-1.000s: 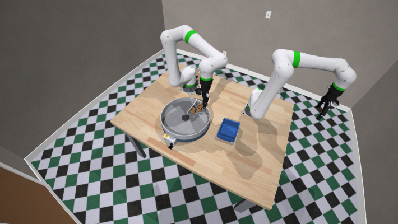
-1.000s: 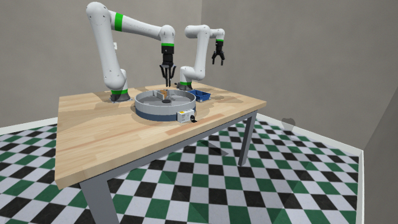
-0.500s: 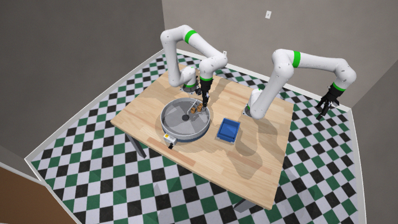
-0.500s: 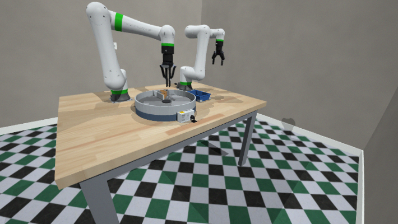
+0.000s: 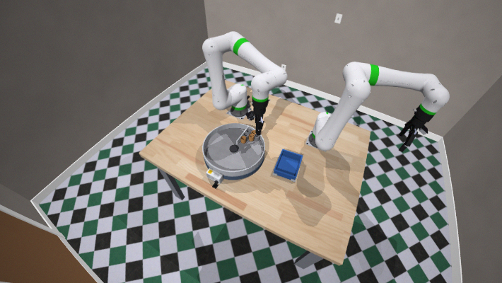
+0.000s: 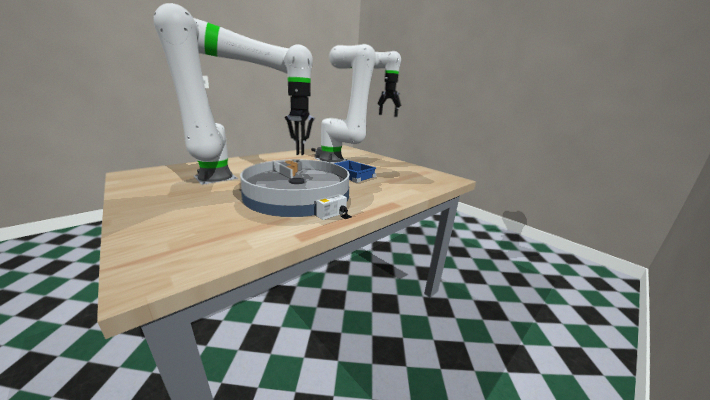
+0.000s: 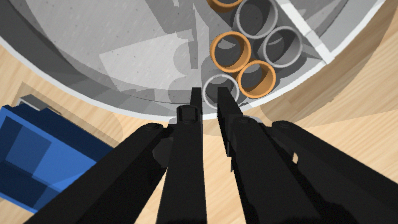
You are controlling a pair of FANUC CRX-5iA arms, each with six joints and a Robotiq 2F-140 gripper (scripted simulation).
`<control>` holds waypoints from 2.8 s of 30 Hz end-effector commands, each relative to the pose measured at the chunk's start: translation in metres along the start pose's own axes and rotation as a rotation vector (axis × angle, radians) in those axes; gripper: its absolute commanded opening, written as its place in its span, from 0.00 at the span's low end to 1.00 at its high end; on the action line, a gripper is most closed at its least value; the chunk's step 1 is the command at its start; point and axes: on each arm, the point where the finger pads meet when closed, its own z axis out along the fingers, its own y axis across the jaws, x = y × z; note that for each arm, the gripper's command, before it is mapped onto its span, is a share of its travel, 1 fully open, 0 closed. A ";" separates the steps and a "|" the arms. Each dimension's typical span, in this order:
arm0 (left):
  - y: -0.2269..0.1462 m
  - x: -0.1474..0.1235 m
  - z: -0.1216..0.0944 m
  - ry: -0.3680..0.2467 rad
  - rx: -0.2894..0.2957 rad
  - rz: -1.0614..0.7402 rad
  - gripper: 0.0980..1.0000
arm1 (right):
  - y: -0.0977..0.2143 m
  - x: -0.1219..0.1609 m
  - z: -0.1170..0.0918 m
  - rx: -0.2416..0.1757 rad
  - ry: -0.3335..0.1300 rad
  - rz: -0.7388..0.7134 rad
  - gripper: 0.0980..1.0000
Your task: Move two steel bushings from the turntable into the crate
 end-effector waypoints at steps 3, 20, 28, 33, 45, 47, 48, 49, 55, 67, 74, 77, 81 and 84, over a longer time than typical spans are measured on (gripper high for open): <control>0.000 0.000 -0.001 0.002 0.000 0.000 1.00 | 0.000 0.000 -0.001 0.002 0.000 0.000 0.10; 0.000 0.000 -0.001 0.002 0.000 0.000 1.00 | 0.000 0.000 -0.001 0.002 0.000 0.000 0.10; 0.000 0.000 -0.001 0.002 0.000 0.000 1.00 | 0.000 0.000 0.001 0.002 0.000 0.000 0.10; 0.000 0.000 -0.001 0.002 0.000 0.000 1.00 | -0.001 0.000 0.021 0.002 0.000 0.000 0.10; 0.000 0.000 -0.001 0.002 0.000 0.000 1.00 | -0.001 0.000 0.022 0.002 0.000 0.000 0.10; 0.000 0.000 -0.001 0.002 0.000 0.000 1.00 | -0.001 0.000 0.022 0.002 0.000 0.000 0.10; 0.000 0.000 -0.001 0.002 0.000 0.000 1.00 | -0.001 0.000 0.022 0.002 0.000 0.000 0.10; 0.000 0.000 -0.001 0.002 0.000 0.000 1.00 | -0.001 0.000 0.022 0.002 0.000 0.000 0.10; 0.000 0.000 -0.001 0.002 0.000 0.000 1.00 | -0.001 0.000 0.022 0.002 0.000 0.000 0.10; 0.000 0.000 -0.001 0.002 0.000 0.000 1.00 | -0.001 0.000 0.022 0.002 0.000 0.000 0.10; 0.000 0.000 -0.001 0.002 0.000 0.000 1.00 | -0.001 0.000 0.025 0.002 0.000 0.000 0.10; 0.000 0.000 -0.001 0.002 0.000 0.000 1.00 | -0.001 0.000 0.027 0.002 0.000 0.000 0.10; 0.000 0.000 -0.001 0.002 0.000 0.000 1.00 | -0.001 0.000 0.027 0.002 0.000 0.000 0.10; 0.000 0.000 -0.001 0.002 0.000 0.000 1.00 | -0.001 0.000 0.027 0.002 0.000 0.000 0.10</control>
